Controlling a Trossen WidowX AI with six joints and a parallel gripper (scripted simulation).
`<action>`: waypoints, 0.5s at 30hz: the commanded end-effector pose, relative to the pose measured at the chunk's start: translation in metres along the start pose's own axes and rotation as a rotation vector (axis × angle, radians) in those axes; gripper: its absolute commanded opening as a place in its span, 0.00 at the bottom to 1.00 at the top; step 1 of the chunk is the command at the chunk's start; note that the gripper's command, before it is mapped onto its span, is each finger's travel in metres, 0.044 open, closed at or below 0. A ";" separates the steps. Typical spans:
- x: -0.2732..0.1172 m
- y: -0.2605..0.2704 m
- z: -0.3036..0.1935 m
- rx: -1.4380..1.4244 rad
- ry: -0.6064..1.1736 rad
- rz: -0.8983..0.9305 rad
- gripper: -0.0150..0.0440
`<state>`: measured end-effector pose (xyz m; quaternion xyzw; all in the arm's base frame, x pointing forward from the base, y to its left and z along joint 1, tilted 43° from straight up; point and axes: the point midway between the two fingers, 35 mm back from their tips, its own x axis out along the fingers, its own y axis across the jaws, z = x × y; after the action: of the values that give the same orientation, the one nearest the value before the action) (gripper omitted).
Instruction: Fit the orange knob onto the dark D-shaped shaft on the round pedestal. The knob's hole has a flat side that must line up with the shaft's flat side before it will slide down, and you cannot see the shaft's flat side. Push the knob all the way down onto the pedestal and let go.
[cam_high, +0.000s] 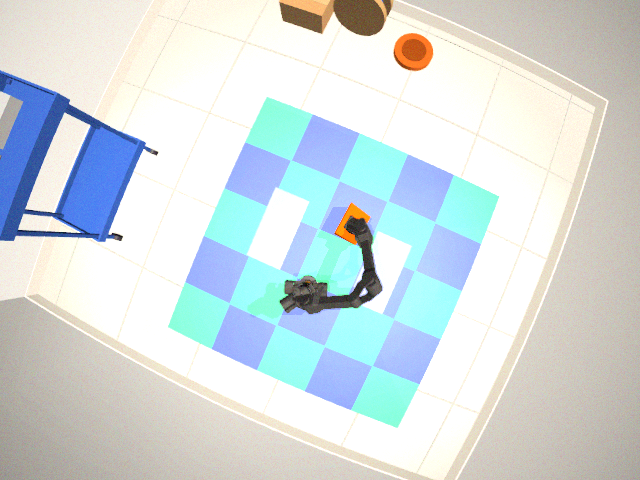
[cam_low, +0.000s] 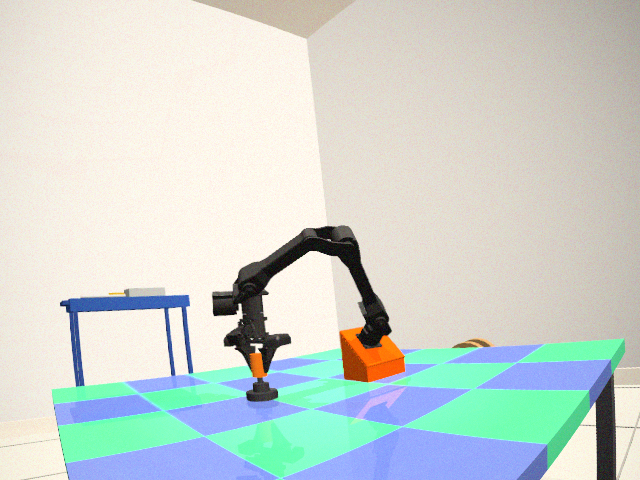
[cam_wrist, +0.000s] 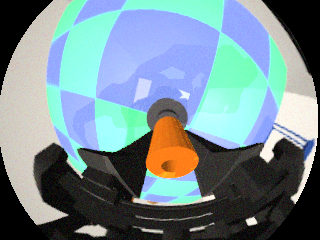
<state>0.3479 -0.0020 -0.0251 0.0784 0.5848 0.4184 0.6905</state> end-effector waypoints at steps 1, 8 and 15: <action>-0.003 0.000 0.000 -0.001 -0.001 0.000 0.25; -0.005 0.000 0.002 -0.126 -0.001 0.000 0.25; -0.002 -0.001 0.002 -0.210 -0.001 0.000 0.25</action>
<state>0.3495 -0.0039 -0.0218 0.0176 0.5452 0.4691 0.6945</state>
